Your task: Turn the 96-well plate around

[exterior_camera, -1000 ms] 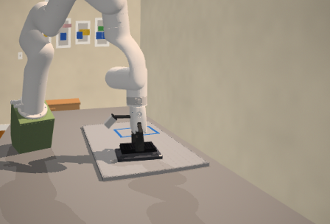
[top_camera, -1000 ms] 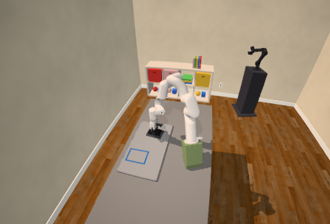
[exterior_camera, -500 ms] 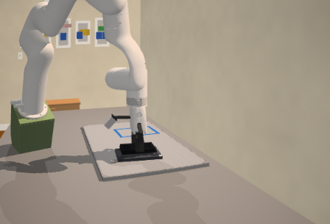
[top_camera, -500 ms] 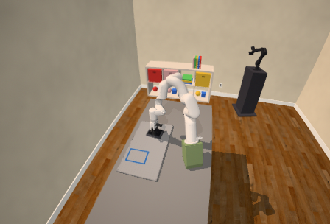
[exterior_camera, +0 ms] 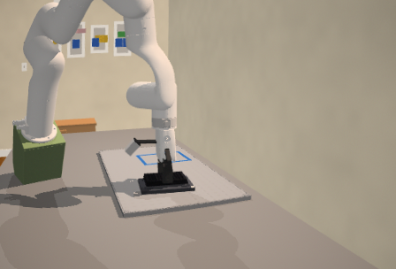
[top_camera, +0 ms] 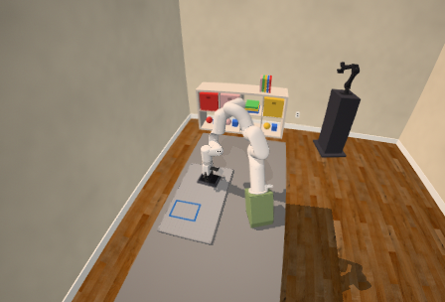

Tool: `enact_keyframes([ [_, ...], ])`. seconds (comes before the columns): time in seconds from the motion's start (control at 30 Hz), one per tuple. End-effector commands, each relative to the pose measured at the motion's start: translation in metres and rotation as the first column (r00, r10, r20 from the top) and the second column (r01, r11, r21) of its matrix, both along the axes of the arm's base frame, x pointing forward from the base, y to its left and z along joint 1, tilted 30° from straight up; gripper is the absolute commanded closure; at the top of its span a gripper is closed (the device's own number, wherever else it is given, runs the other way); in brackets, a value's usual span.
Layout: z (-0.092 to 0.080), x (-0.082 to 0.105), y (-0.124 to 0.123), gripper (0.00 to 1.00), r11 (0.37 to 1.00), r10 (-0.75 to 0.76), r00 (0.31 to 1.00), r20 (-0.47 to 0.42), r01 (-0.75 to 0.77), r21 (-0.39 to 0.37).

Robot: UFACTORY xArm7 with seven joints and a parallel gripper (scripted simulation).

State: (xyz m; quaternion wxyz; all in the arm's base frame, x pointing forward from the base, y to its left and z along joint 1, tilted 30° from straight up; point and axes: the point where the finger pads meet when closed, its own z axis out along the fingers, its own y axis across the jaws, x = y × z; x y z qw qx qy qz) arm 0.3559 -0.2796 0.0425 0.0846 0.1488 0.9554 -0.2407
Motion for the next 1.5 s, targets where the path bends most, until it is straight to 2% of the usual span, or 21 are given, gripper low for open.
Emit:
enact_keyframes([
  [0.0, 0.0001, 0.0011, -0.0001, 1.00, 1.000, 0.001, 1.000, 0.002, -0.001, 0.000],
  [1.17, -0.0041, 0.0016, -0.0024, 1.00, 1.000, 0.001, 1.000, 0.002, -0.001, 0.000],
  [1.2, -0.0047, 0.0016, -0.0028, 0.00, 1.000, 0.001, 1.000, 0.002, -0.001, 0.000],
  [1.47, -0.0047, 0.0016, -0.0028, 0.00, 1.000, 0.001, 1.000, 0.002, -0.001, 0.000],
])
